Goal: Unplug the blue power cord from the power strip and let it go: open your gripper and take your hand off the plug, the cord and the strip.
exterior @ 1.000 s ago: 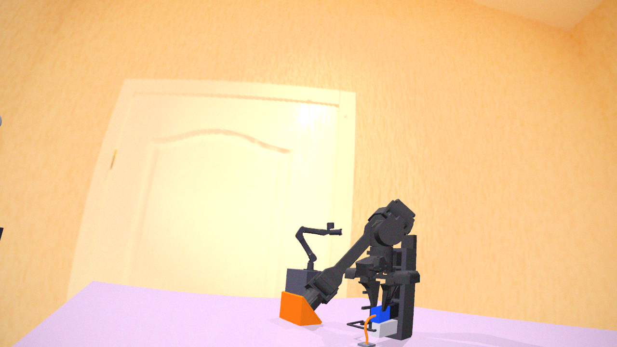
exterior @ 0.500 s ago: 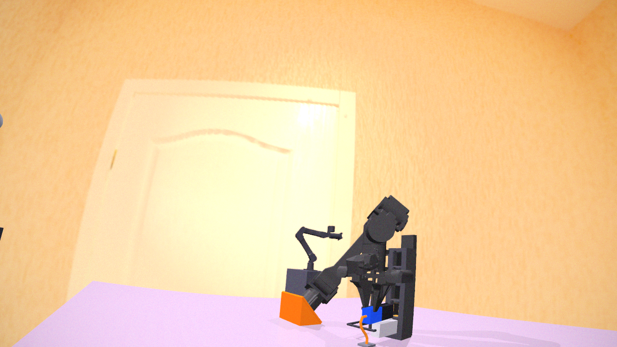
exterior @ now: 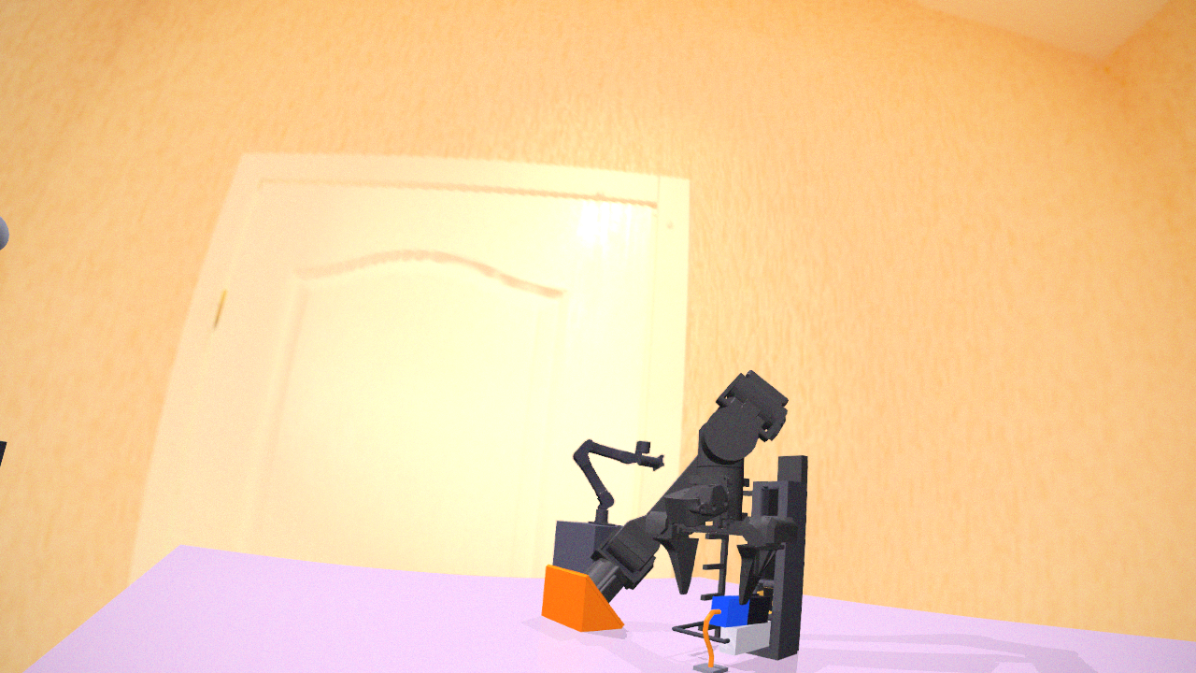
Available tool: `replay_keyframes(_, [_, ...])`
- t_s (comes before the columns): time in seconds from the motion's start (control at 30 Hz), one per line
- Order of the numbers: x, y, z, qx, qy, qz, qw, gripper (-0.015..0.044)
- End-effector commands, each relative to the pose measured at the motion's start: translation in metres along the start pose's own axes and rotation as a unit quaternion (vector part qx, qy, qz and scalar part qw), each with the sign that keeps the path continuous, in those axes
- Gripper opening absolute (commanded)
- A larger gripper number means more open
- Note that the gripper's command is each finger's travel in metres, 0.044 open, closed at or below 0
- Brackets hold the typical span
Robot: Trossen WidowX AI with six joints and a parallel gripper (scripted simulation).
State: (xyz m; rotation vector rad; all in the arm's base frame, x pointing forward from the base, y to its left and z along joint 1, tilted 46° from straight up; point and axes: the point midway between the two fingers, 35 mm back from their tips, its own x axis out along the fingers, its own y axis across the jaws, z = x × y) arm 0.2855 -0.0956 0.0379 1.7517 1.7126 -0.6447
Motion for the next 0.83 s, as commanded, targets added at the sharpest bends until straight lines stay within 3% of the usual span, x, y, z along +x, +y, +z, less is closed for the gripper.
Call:
replay_keyframes(0.0, [-0.0063,-0.0026,0.0370,0.003,0.000,-0.001,1.000,0.0440])
replay_keyframes(0.8, [-0.0068,-0.0028,0.0395,0.003,0.000,-0.001,1.000,0.0440])
